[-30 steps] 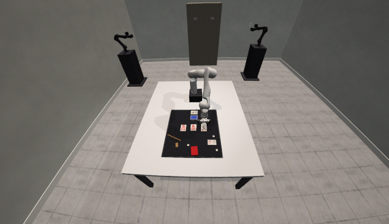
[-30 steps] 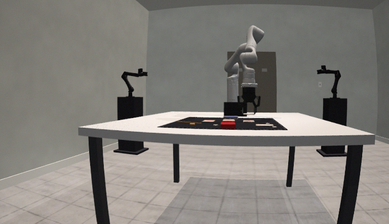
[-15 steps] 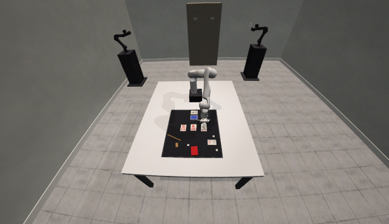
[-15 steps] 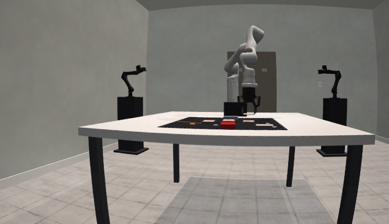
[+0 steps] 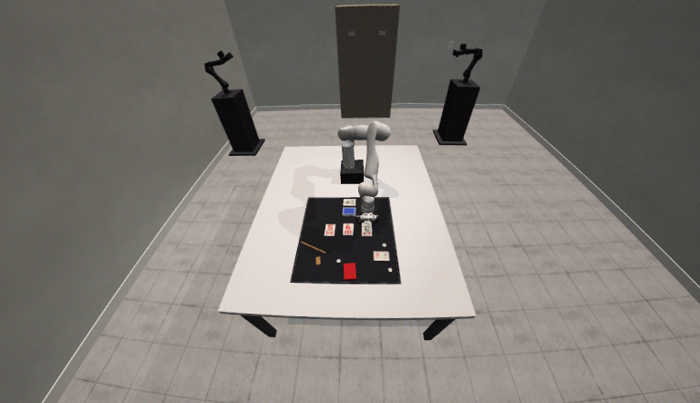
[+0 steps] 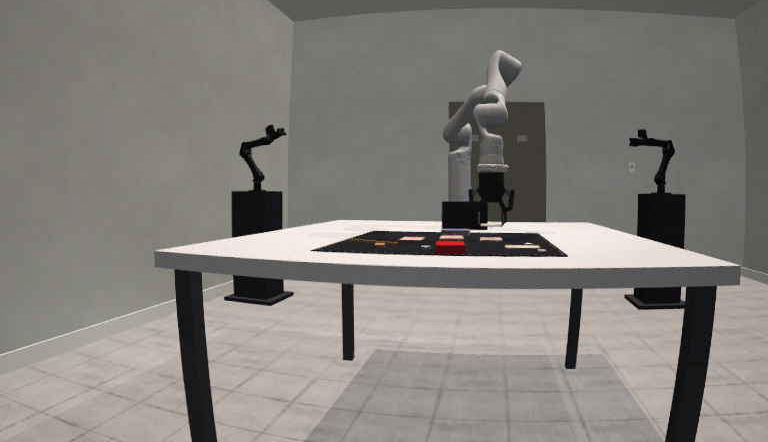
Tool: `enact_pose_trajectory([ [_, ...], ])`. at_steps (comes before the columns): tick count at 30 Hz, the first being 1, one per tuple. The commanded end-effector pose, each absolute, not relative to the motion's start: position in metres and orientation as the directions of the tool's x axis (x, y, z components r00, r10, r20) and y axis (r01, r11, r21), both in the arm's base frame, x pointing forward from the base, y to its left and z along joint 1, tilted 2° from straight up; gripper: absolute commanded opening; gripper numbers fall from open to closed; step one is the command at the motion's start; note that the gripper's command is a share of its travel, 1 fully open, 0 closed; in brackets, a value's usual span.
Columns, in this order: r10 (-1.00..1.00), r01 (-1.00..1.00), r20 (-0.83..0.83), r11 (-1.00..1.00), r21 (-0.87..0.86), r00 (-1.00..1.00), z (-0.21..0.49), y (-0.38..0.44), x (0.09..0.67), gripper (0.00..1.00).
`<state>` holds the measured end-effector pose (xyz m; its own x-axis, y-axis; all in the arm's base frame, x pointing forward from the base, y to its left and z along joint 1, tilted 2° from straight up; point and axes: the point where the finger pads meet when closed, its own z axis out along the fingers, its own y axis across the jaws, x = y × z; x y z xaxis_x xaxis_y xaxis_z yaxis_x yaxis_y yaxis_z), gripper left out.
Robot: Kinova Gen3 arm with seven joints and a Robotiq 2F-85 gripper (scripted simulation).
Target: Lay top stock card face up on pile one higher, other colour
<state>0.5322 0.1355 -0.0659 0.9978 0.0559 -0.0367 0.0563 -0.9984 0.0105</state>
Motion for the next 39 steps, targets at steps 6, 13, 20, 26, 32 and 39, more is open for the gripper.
enact_pose_trajectory([
  [6,0.056,0.056,-0.035,-0.998,0.010,0.998,-0.069,0.136,0.533,0.72],
  [13,0.056,0.056,-0.035,-0.998,0.010,0.998,-0.076,0.136,0.533,0.72],
  [20,0.056,0.056,-0.035,-0.998,0.010,0.998,-0.089,0.136,0.533,0.72],
  [26,0.056,0.056,-0.035,-0.998,0.010,0.998,-0.095,0.136,0.532,0.72],
  [32,0.056,0.056,-0.035,-0.998,0.010,0.998,-0.097,0.136,0.532,0.72],
  [39,0.056,0.056,-0.035,-0.998,0.010,0.998,-0.097,0.136,0.532,0.72],
])
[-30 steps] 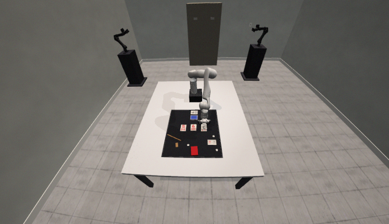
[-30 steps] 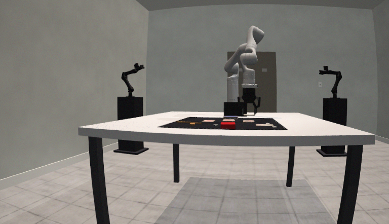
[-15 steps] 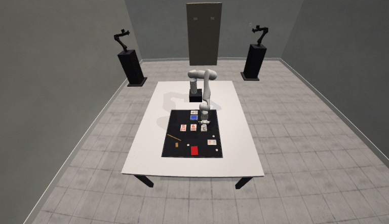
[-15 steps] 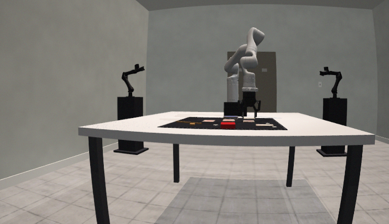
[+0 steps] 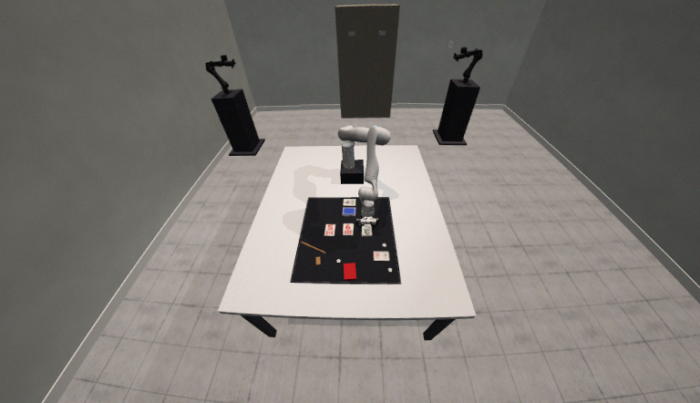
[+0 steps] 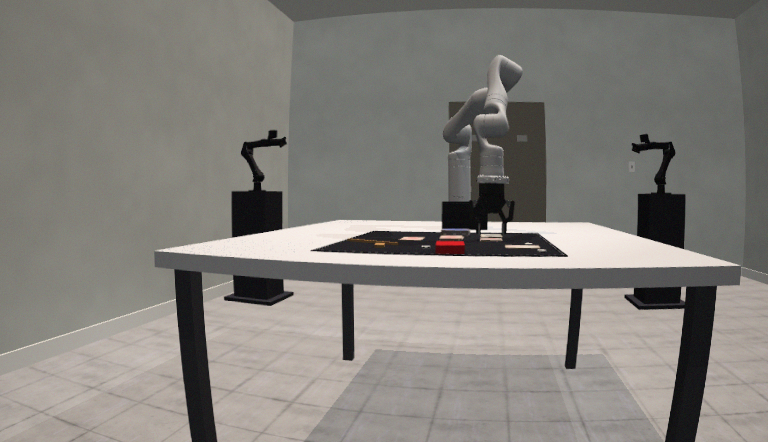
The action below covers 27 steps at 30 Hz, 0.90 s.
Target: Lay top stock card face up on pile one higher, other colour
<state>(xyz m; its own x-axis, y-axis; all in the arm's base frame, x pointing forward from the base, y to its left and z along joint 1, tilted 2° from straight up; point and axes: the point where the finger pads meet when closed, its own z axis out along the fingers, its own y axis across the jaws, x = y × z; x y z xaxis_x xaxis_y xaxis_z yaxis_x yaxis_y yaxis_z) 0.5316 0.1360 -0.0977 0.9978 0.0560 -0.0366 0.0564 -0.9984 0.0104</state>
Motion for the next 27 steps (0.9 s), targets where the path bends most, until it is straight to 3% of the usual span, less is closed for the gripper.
enact_pose_trajectory([
  [1,0.056,0.056,-0.035,-0.998,0.010,0.998,-0.0968,0.1362,0.5324,0.72],
  [27,0.056,0.056,-0.035,-0.998,0.010,0.998,-0.1022,0.1361,0.5322,0.72],
])
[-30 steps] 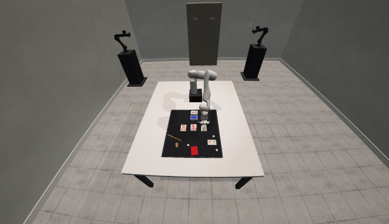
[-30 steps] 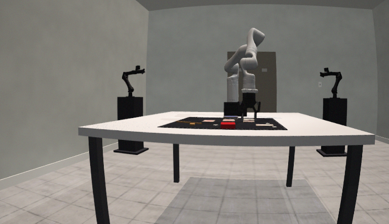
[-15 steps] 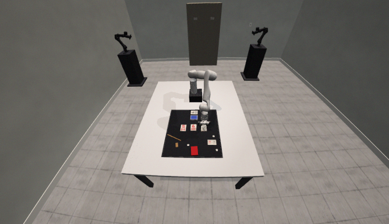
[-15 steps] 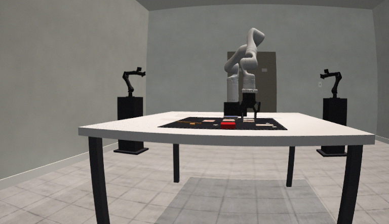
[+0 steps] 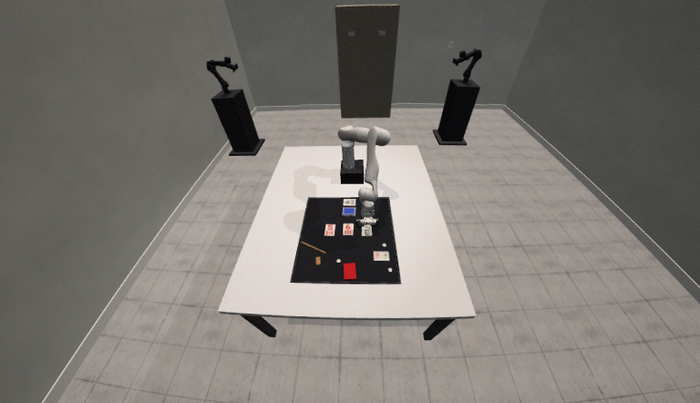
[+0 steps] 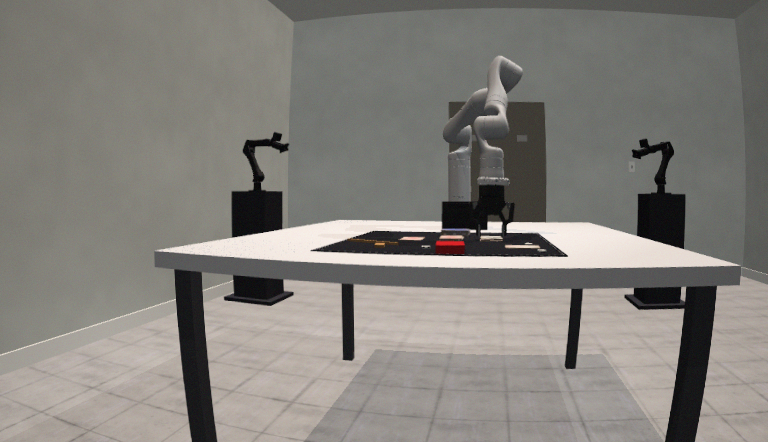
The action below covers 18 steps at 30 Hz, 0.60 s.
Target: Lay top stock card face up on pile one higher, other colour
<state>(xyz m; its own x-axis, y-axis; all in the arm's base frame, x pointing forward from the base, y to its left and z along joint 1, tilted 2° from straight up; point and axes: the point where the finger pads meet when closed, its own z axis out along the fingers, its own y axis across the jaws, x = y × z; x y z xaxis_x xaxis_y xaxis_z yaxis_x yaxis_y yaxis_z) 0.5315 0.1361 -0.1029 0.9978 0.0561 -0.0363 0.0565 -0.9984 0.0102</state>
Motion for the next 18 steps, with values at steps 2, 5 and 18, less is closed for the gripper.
enact_pose_trajectory([
  [2,0.056,0.056,-0.035,-0.998,0.010,0.998,-0.1022,0.1361,0.5322,0.72],
  [5,0.056,0.056,-0.035,-0.998,0.010,0.998,-0.1022,0.1361,0.5322,0.72],
  [18,0.056,0.056,-0.035,-0.998,0.010,0.998,-0.1022,0.1361,0.5322,0.85],
])
